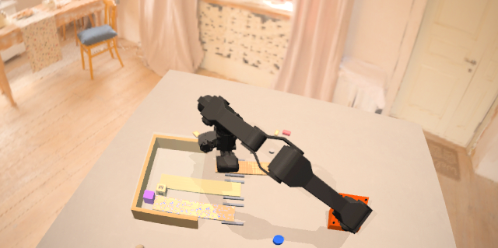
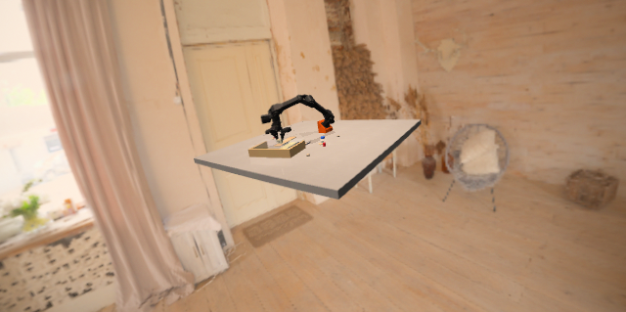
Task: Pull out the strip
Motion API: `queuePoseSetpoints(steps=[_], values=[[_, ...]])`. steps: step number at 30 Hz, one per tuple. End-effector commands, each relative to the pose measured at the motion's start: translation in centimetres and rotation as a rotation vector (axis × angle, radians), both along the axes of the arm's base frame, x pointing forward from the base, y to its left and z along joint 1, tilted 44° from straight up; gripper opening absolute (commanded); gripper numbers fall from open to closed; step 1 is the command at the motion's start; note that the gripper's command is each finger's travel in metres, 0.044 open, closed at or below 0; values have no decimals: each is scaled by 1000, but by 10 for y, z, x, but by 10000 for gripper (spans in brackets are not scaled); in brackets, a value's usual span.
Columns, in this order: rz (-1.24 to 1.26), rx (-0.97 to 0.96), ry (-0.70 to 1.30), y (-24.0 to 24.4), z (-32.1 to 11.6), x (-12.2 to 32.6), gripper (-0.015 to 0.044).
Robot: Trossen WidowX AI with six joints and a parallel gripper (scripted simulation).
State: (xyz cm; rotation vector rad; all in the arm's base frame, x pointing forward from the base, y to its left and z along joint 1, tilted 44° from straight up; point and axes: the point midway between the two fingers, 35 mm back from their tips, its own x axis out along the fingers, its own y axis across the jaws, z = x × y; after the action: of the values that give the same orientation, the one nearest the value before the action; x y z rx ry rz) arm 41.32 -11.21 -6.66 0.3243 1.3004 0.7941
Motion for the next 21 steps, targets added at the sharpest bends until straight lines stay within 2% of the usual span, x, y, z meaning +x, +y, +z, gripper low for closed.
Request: queuePoseSetpoints(steps=[1,21], values=[[-1,-5,-3,-6,9,-13,0],[-4,-2,2,-8,31,-64,0]])
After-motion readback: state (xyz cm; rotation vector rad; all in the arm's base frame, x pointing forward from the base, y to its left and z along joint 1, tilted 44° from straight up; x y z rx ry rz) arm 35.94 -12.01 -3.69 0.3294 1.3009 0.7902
